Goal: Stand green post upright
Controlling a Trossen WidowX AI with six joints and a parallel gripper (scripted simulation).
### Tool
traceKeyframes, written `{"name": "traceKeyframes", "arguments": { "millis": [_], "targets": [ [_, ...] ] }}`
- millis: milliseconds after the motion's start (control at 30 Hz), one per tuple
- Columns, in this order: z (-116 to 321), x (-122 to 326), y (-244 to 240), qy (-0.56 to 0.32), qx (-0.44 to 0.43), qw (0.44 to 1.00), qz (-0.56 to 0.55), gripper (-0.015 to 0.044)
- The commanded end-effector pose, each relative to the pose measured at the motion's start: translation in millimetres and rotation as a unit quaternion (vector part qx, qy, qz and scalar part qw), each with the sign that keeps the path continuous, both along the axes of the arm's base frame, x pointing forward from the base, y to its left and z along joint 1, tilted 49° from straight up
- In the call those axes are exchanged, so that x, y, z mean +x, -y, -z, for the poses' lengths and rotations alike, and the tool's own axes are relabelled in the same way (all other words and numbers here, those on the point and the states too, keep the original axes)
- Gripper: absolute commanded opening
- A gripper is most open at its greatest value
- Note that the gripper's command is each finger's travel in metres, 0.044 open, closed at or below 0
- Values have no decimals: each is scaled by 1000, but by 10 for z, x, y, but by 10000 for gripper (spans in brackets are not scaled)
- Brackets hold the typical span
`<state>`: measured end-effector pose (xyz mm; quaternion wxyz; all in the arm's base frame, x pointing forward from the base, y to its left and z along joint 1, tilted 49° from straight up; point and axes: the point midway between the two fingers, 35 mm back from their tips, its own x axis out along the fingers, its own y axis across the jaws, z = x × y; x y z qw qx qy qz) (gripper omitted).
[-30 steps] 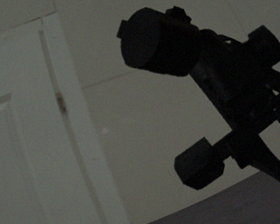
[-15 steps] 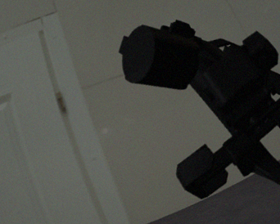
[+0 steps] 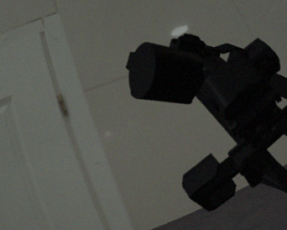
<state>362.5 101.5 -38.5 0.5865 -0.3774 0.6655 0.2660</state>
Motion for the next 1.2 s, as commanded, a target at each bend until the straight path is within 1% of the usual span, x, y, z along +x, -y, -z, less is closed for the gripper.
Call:
{"name": "traceKeyframes", "arguments": {
  "millis": [0, 1167],
  "targets": [
    [11, -16, 9, 3, 15, 1000, -3, 23],
    [-27, 0, 36, 70, 124, 989, -29, 23]
  ]
}}
